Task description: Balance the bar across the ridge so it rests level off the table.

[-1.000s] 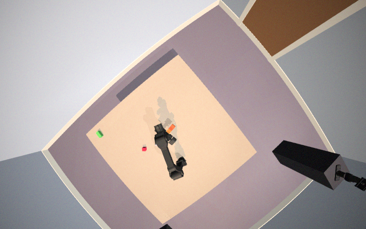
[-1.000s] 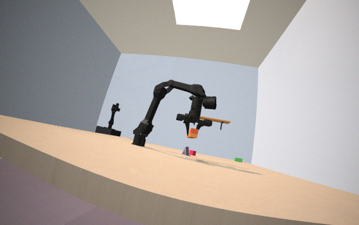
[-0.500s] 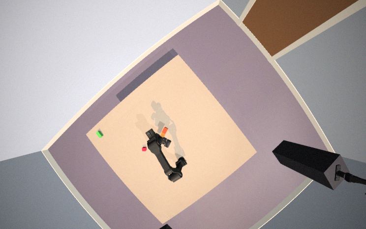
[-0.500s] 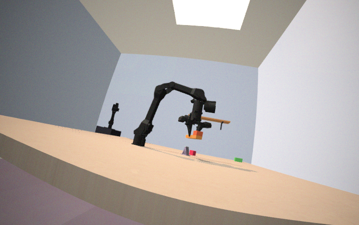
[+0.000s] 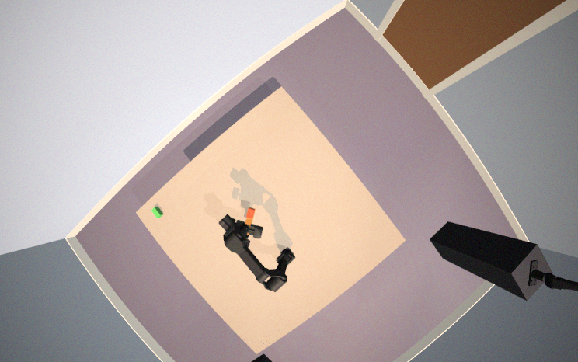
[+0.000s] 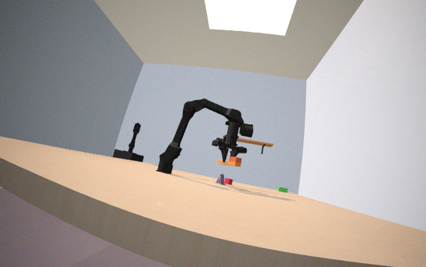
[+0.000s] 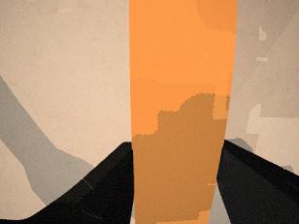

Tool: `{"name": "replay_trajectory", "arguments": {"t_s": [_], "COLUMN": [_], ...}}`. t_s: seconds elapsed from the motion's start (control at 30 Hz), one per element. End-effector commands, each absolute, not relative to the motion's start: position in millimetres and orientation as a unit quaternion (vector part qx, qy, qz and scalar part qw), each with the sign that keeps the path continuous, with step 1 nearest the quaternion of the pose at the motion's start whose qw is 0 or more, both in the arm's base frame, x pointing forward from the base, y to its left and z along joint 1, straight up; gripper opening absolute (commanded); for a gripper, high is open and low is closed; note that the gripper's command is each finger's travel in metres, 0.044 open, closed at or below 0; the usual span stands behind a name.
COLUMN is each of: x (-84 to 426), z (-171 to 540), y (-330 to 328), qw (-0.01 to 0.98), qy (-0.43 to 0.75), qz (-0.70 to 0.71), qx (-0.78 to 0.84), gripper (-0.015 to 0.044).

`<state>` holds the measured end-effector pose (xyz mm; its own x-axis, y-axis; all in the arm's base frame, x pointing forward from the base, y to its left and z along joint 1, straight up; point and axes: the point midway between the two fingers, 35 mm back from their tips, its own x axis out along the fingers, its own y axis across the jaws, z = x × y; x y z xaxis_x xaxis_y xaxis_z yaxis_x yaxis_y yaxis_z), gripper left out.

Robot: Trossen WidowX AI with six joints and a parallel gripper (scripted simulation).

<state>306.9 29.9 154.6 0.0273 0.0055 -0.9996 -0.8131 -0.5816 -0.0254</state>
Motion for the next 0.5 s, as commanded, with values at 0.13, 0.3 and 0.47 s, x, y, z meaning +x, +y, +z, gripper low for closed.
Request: {"name": "replay_trajectory", "arguments": {"t_s": [0.13, 0.3, 0.47], "x": [296.6, 287.8, 277.1], "z": [154.9, 154.8, 154.6], "y": [55.9, 72.9, 88.2], "qw": [0.293, 0.269, 0.245], "qy": [0.281, 0.257, 0.232], "qz": [0.637, 0.648, 0.657], "qx": [-0.655, -0.665, -0.674], "gripper": [0.0000, 0.0000, 0.0000]}}
